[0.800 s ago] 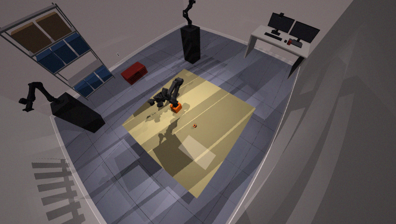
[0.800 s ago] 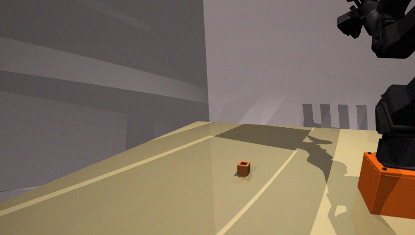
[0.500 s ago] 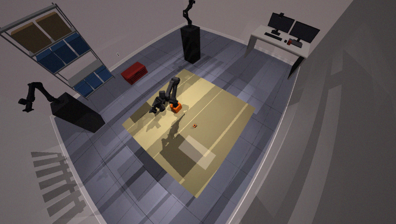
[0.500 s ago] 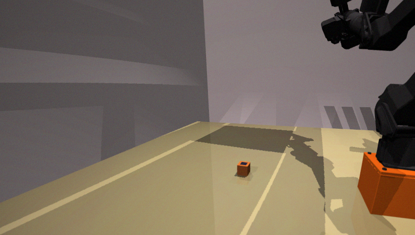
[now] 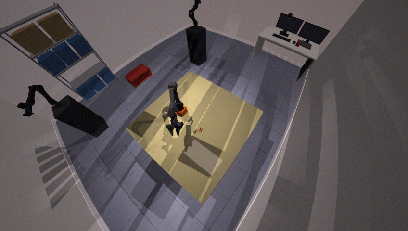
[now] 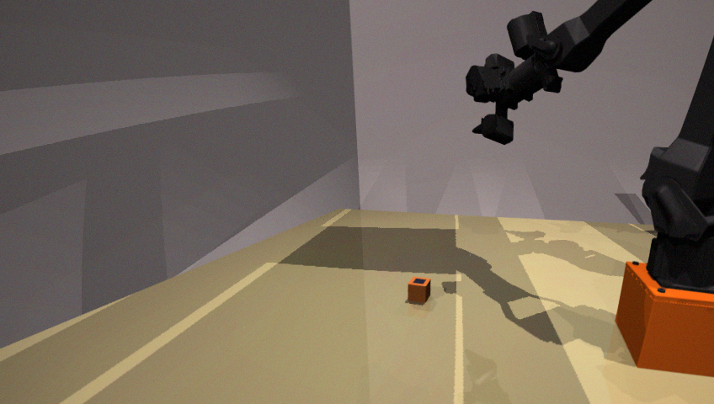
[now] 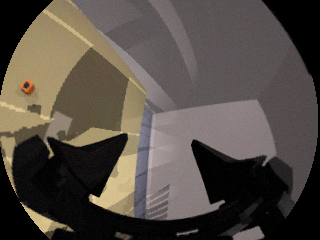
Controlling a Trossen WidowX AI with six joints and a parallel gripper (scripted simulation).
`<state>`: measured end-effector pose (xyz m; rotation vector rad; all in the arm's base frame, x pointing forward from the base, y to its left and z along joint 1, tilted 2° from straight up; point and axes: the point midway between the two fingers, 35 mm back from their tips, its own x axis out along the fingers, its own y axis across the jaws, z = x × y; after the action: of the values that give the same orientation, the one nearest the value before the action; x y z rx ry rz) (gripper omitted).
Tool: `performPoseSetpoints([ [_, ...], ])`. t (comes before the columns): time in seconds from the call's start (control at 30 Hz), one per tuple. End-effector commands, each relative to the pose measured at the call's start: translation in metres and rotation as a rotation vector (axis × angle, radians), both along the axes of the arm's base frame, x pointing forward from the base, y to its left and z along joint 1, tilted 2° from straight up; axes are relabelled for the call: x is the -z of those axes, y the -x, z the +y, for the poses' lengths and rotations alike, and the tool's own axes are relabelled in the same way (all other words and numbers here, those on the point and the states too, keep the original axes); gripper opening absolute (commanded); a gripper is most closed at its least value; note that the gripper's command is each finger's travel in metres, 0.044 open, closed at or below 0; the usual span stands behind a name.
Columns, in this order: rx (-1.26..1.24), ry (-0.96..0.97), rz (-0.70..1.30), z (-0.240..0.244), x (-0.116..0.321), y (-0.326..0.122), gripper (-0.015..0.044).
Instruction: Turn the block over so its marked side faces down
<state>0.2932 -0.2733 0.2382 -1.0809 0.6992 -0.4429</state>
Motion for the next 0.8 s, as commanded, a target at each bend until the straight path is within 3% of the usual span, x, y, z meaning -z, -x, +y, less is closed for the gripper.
performPoseSetpoints([
  [0.0, -0.034, -0.329, 0.07, 0.037, 0.05, -0.046, 0.044],
  [0.2, 0.02, -0.704, 0.251, 0.106, 0.115, -0.081, 0.044],
  [0.4, 0.195, -0.955, 0.504, 0.185, 0.169, -0.086, 0.044],
  [0.57, 0.396, -1.026, 0.708, 0.242, 0.199, -0.067, 0.044],
  [0.77, 0.405, -1.027, 0.716, 0.244, 0.2, -0.066, 0.044],
])
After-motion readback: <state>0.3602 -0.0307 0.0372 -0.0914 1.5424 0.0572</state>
